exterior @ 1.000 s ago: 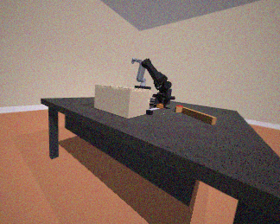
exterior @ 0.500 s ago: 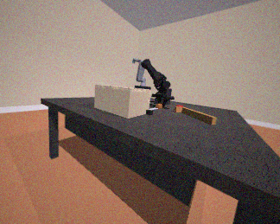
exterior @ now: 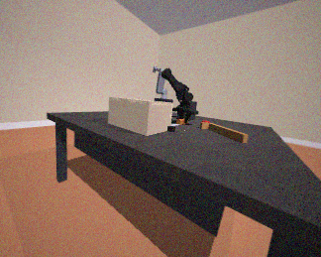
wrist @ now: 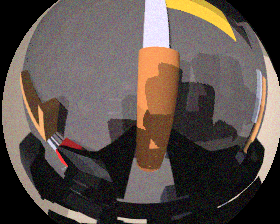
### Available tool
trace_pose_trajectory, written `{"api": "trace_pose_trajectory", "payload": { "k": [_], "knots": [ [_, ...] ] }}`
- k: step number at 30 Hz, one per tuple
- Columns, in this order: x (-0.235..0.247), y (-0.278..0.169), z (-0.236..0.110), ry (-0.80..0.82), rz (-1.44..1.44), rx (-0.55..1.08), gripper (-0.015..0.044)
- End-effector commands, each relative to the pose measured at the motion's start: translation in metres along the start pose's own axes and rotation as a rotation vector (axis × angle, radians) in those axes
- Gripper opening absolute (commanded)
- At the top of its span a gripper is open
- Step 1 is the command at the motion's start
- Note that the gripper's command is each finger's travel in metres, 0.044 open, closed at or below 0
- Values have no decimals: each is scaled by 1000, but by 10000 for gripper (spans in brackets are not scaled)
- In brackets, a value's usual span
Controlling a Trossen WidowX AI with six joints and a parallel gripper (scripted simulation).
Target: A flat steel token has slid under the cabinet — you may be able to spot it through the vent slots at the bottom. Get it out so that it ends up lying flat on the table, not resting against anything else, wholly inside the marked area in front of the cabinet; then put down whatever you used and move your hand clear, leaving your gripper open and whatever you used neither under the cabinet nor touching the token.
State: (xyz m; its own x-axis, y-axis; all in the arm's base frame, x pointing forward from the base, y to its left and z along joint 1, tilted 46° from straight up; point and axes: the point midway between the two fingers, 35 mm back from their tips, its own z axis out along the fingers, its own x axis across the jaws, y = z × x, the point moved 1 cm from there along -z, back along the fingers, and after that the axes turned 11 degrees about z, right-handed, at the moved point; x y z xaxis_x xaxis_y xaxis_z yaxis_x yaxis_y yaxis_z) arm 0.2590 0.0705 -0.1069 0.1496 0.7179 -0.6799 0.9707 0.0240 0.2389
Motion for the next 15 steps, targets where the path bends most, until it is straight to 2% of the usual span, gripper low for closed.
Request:
{"api": "trace_pose_trajectory", "payload": {
  "k": [1,15],
  "knots": [
    [2,7,0,2,3,1,0],
    [5,25,0,2,5,0,0]
  ]
}}
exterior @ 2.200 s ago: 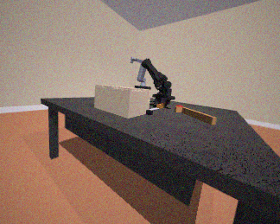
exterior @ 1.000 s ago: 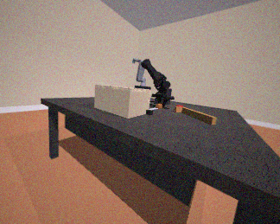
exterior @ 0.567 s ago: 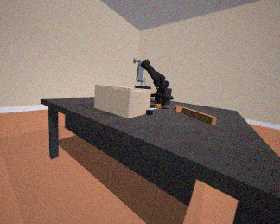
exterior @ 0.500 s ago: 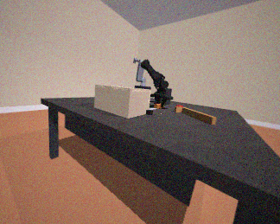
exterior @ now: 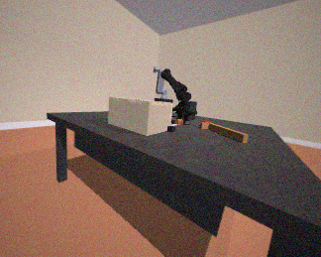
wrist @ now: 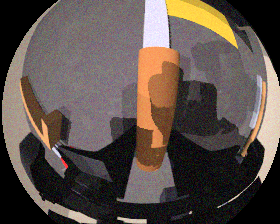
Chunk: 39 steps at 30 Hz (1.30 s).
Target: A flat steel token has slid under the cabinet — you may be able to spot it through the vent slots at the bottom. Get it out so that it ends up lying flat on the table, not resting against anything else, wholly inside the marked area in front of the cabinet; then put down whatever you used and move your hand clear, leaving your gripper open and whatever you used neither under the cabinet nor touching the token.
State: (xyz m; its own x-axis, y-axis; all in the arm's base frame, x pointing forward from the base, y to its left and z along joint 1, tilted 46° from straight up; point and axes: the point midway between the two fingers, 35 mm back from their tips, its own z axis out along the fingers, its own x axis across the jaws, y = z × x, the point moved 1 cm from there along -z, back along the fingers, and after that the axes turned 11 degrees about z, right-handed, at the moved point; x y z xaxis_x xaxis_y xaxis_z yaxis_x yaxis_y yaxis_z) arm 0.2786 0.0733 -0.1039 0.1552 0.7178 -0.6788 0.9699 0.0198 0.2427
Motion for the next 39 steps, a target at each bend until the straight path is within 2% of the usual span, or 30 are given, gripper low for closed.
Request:
{"api": "trace_pose_trajectory", "payload": {
  "k": [1,39],
  "knots": [
    [2,7,0,2,0,0,0],
    [10,51,-1,2,3,-2,0]
  ]
}}
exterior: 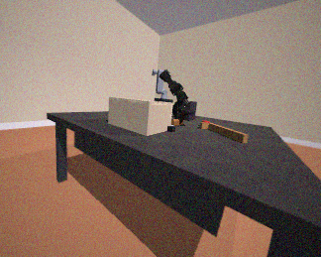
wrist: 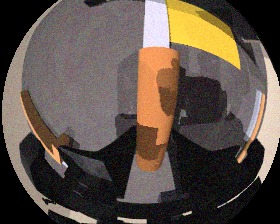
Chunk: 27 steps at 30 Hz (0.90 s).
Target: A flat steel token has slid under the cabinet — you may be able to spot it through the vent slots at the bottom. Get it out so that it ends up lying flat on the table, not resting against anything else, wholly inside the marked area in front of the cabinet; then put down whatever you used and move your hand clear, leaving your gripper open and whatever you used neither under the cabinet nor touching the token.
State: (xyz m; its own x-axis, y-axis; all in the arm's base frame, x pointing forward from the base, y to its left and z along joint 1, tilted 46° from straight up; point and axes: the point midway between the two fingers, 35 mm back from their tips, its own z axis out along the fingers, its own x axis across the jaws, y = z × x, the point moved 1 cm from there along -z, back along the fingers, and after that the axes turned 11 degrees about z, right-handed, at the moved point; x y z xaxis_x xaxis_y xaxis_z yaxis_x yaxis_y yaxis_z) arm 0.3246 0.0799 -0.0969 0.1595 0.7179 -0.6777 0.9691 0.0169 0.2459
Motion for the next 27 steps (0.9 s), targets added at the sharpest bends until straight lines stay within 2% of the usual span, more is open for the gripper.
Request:
{"api": "trace_pose_trajectory", "payload": {
  "k": [1,27],
  "knots": [
    [3,6,0,2,-2,-1,0],
    [7,33,-1,2,-1,-2,0]
  ]
}}
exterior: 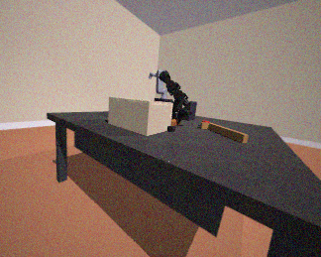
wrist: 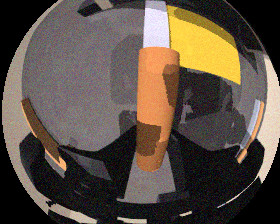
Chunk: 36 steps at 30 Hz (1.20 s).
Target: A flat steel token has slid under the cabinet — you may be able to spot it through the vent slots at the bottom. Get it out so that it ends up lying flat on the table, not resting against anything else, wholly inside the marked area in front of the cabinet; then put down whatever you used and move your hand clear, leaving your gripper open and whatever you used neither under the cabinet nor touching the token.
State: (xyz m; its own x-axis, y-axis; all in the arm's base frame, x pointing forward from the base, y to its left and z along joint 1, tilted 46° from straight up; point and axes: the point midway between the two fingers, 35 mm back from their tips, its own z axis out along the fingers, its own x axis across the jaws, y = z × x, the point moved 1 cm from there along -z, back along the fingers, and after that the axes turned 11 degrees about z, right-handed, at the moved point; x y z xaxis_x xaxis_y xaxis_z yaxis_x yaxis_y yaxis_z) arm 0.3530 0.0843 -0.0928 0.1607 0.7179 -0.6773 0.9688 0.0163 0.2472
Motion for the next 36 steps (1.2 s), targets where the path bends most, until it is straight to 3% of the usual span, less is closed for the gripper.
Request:
{"api": "trace_pose_trajectory", "payload": {
  "k": [1,36],
  "knots": [
    [3,6,0,2,-2,-2,0],
    [9,38,-1,2,-1,-3,0]
  ]
}}
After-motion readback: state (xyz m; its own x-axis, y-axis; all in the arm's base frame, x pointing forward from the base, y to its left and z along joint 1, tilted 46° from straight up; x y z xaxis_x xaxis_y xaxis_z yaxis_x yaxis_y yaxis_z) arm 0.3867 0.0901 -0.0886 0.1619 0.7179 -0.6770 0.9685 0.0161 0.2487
